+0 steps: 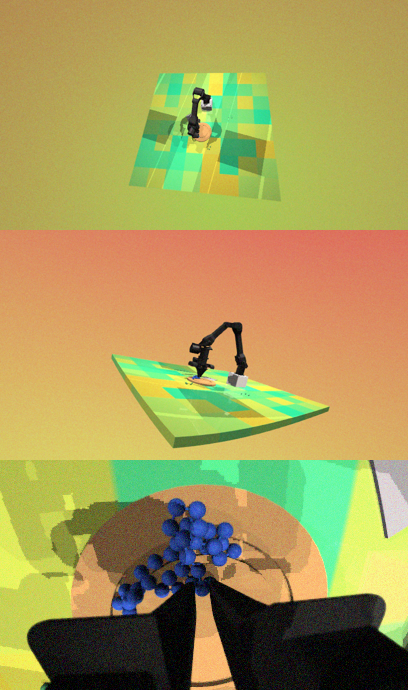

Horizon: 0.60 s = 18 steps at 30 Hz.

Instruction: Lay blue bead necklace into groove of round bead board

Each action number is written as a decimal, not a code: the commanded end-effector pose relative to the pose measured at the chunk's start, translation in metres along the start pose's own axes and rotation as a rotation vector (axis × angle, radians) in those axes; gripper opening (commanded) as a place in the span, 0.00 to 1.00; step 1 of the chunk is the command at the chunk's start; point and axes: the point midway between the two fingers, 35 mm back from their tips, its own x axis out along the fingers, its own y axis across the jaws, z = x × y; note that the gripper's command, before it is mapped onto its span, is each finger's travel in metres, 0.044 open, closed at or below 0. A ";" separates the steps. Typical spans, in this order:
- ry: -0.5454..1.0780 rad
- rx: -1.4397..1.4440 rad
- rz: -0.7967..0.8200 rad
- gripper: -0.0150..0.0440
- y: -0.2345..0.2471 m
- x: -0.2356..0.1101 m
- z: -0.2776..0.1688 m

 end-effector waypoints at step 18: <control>-0.001 0.000 0.004 0.65 0.000 0.002 0.000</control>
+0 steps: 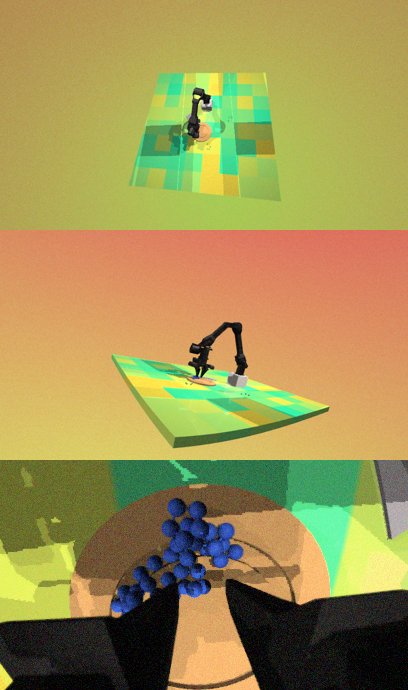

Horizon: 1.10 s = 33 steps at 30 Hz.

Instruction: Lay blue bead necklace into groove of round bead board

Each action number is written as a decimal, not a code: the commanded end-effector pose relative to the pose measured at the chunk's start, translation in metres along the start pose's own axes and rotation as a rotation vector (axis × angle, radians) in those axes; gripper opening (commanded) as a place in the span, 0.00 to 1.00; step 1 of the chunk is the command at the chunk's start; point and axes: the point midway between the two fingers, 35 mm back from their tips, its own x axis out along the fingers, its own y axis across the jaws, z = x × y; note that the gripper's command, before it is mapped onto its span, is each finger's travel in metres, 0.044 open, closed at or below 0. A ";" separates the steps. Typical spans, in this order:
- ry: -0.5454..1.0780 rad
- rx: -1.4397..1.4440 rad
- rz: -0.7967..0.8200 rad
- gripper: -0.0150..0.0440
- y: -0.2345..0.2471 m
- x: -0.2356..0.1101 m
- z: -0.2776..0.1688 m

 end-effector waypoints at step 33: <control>0.003 0.003 -0.006 1.00 -0.003 -0.020 -0.001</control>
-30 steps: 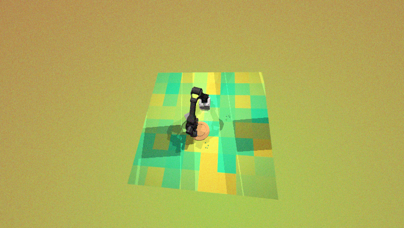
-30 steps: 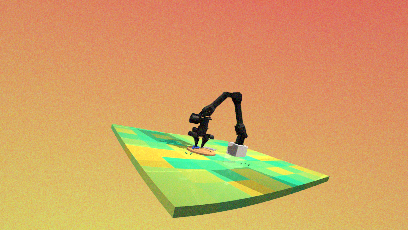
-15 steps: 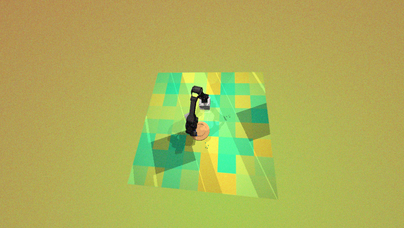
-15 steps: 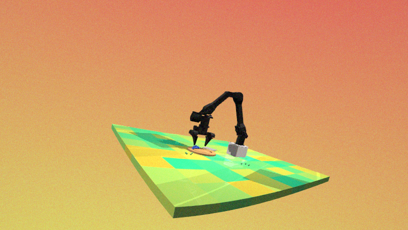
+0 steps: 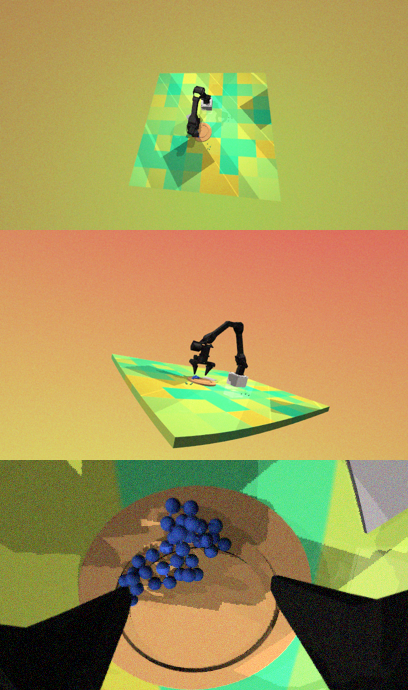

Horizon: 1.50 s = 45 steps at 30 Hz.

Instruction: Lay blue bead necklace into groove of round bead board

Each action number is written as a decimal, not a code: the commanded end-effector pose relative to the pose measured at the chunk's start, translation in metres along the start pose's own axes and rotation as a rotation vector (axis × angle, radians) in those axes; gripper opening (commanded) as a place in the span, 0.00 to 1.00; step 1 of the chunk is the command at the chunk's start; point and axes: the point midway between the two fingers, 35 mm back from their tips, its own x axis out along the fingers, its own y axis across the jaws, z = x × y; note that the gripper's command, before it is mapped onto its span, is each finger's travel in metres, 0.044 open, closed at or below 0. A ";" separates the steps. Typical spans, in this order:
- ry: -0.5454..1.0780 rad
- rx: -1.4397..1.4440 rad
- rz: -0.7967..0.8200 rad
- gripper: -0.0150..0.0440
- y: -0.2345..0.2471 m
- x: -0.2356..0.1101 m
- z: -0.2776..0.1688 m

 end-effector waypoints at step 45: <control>-0.003 -2.359 -0.001 0.68 0.012 -0.011 0.038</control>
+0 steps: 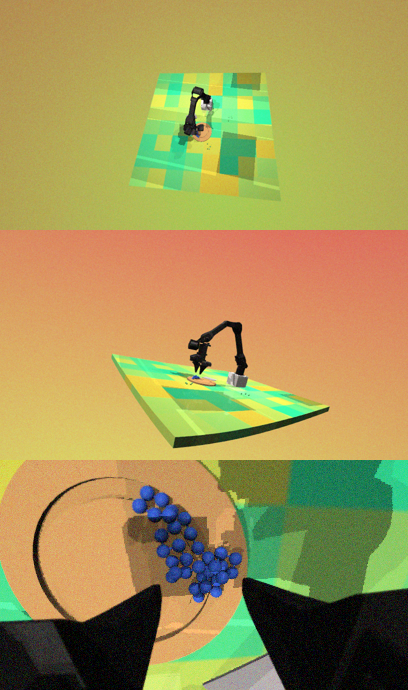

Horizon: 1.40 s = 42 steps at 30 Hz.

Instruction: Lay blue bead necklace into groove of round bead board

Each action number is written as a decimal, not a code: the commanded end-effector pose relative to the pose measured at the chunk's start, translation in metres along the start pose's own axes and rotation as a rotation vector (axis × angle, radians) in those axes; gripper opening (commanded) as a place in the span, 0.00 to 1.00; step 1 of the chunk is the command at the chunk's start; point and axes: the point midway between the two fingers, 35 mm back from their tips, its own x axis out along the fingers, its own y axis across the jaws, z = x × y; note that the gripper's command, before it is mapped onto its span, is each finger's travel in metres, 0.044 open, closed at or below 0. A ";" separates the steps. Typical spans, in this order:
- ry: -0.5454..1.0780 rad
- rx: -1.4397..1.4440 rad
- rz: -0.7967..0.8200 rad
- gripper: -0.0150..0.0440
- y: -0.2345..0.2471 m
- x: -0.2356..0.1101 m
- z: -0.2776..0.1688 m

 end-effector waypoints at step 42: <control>-0.002 -1.532 -0.008 0.68 -0.028 -0.004 0.008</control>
